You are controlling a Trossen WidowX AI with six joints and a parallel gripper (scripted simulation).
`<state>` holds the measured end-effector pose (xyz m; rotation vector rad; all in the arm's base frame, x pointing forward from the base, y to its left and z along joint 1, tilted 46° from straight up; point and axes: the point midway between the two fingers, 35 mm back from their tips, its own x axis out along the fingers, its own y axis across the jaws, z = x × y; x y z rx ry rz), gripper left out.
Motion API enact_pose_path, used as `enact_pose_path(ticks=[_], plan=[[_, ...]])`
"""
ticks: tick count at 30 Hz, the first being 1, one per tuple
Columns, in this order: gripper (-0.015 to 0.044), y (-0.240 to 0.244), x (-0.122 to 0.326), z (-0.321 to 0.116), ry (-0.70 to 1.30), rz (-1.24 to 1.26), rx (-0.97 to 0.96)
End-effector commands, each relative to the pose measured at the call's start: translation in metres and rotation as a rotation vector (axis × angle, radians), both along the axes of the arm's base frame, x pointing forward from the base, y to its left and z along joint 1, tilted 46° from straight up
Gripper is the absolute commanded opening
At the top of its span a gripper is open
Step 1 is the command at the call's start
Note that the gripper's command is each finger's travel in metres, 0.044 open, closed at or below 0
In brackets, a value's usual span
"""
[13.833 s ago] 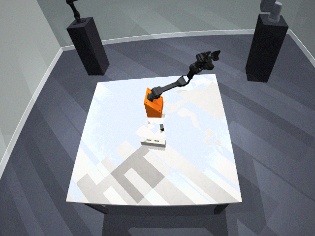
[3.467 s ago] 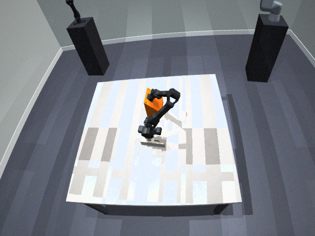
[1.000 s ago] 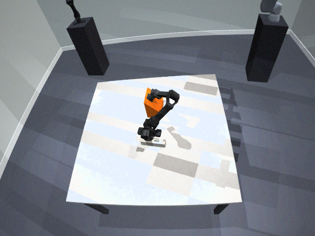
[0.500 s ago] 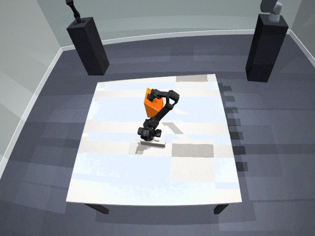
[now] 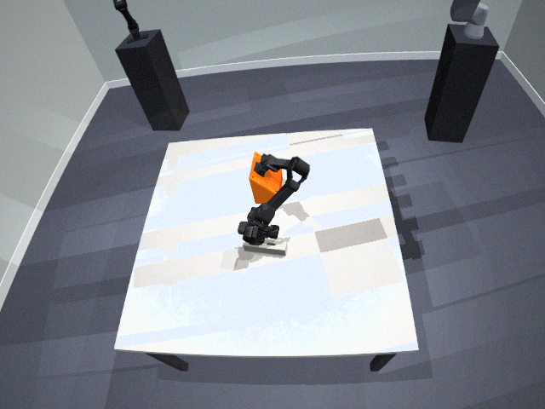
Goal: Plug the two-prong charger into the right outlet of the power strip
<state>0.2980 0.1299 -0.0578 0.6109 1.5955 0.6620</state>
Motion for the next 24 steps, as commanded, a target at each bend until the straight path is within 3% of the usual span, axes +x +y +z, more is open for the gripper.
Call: enact_pose_path(ticks=[1,24], plan=[[0.0000,-0.0005,0.0101,-0.0004,-0.026,0.000,-0.005],[0.0000,-0.0014,0.0131,0.0008,-0.027,0.000,-0.005]])
